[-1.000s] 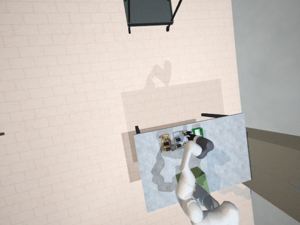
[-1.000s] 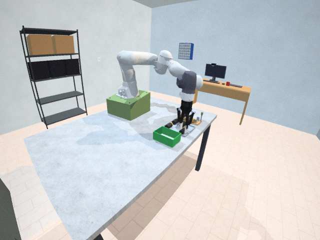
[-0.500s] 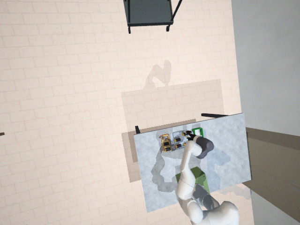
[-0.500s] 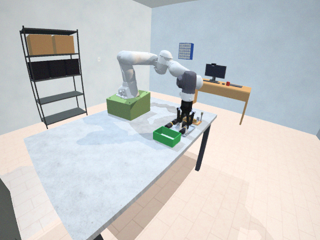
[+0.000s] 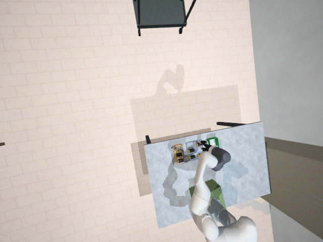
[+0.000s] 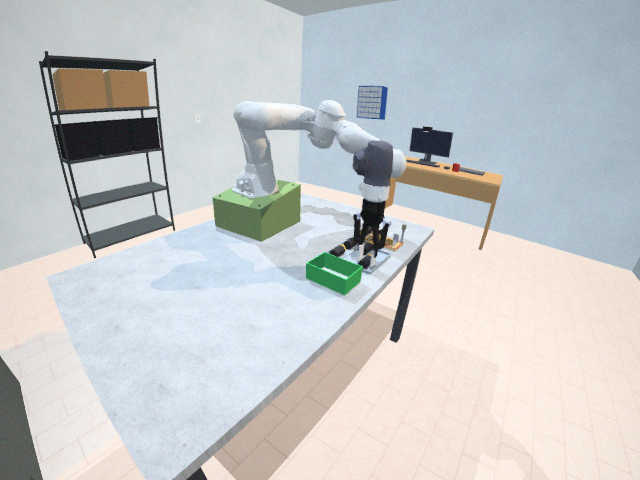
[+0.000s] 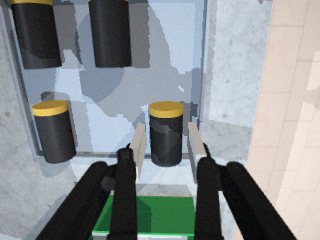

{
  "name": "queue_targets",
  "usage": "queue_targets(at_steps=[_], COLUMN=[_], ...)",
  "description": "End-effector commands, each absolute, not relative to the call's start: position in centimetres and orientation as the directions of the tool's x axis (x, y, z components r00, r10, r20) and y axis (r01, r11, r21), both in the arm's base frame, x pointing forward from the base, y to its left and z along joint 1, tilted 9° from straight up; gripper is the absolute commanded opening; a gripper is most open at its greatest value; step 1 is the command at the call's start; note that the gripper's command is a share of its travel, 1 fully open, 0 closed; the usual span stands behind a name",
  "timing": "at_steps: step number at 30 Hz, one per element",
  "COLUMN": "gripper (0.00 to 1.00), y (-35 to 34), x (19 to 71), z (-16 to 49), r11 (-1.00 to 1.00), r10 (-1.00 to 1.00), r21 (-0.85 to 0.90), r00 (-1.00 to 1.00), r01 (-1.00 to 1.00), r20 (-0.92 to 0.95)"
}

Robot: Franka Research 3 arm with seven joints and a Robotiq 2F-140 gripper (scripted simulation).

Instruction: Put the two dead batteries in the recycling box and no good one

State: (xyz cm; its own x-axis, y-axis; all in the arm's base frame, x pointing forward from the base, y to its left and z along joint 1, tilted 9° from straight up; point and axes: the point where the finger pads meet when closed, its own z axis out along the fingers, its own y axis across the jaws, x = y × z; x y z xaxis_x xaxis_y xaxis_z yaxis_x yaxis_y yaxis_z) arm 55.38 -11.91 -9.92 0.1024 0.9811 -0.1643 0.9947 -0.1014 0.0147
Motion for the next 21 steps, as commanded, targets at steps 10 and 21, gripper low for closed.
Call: queue_targets(at_steps=[10, 21], gripper=[0.29, 0.29], y=[-11.1, -10.8], x=[55.5, 55.5], z=[-5.5, -4.0], r11=[-0.105, -0.105], r10=[0.981, 0.981], r21=[0.016, 0.016], r00=[0.106, 0.106], r01=[0.994, 0.994], r20=[-0.163, -0.163])
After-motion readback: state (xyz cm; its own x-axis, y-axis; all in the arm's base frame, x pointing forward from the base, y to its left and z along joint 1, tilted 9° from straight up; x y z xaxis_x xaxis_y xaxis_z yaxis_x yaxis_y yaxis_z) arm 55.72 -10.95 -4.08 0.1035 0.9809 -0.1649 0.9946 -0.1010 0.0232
